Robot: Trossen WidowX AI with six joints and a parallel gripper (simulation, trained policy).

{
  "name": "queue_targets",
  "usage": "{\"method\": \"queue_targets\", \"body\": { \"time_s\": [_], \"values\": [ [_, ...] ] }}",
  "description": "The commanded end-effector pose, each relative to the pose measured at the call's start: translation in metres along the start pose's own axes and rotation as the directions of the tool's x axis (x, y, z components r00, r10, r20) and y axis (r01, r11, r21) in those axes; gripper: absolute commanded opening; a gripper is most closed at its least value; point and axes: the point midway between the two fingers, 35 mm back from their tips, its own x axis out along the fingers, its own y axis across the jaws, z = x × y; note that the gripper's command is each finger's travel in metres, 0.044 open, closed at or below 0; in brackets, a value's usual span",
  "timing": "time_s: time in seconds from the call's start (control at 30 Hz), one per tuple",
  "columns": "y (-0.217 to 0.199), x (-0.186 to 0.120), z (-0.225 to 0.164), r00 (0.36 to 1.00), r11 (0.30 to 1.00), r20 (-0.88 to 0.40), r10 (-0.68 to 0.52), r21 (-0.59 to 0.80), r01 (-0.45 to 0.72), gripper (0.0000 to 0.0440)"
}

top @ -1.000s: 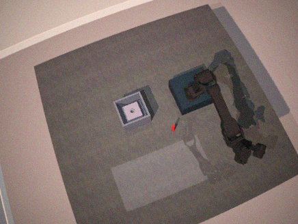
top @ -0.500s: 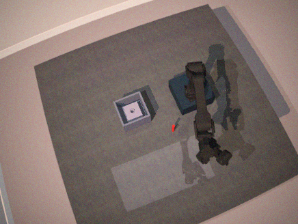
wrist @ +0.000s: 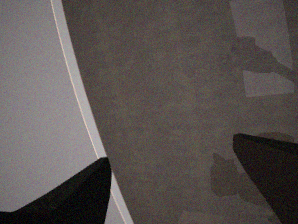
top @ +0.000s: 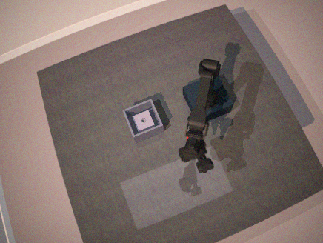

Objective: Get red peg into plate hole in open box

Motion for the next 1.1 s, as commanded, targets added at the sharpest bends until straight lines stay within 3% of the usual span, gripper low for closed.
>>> {"method": "queue_targets", "body": {
  "time_s": [0.0, 0.3, 0.6, 1.07],
  "values": [
    [-0.035, -0.007, 0.019, 0.994, 0.992, 0.056, -0.098, 0.086, 0.093, 0.0365],
    [-0.103, -0.015, 0.034, 0.949, 0.922, 0.084, -0.303, 0.279, 0.269, 0.0382],
    [-0.160, -0.009, 0.026, 0.881, 0.797, 0.016, -0.473, 0.434, 0.420, 0.0400],
    [-0.217, 0.016, 0.008, 0.784, 0.591, -0.088, -0.615, 0.606, 0.532, 0.0399]
  ]
}}
